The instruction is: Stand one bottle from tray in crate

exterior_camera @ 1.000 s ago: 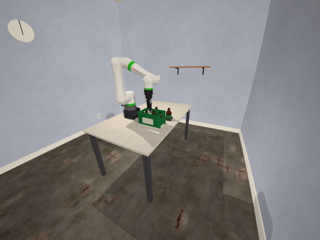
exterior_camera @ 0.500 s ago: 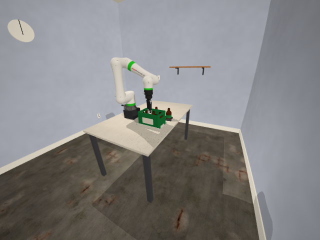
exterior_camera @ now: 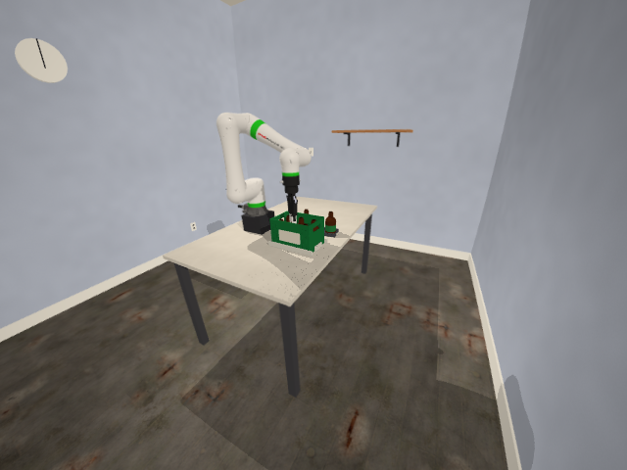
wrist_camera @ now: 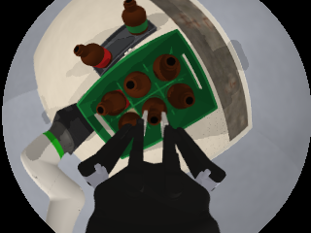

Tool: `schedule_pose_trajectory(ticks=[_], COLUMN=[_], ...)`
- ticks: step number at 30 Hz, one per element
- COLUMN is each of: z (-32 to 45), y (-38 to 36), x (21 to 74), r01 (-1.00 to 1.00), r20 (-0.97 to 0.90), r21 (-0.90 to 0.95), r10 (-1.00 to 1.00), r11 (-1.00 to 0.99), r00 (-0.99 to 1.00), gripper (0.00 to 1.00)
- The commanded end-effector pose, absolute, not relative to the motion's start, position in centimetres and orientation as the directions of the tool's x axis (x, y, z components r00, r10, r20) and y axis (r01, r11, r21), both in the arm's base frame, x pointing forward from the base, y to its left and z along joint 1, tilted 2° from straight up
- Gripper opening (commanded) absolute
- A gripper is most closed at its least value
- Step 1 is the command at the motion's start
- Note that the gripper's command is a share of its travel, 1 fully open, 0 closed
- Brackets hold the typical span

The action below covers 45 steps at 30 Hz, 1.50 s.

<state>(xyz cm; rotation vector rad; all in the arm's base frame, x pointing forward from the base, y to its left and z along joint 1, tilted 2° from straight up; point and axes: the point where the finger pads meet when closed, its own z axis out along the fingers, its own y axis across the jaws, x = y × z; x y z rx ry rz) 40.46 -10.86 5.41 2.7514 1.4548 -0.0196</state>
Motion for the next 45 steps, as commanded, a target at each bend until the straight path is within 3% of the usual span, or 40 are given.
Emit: schedule_pose_trajectory(ticks=[1,10,11,45], z=[5.43,5.43,5.43,5.43], y=[-10.86,-10.86,-10.86,-10.86], x=[40.48,40.48,40.48,40.48], r01=[0.826,0.826,0.826,0.826], r20=[-0.025,-0.025,-0.025,-0.025], r21=[0.020,0.020,0.020,0.020], r10=[0.826,0.826,0.826,0.826], r11=[-0.563,-0.563,-0.563,-0.563], r00=[0.563,0.563,0.563,0.563], gripper=[0.00,0.00,0.38,0.38])
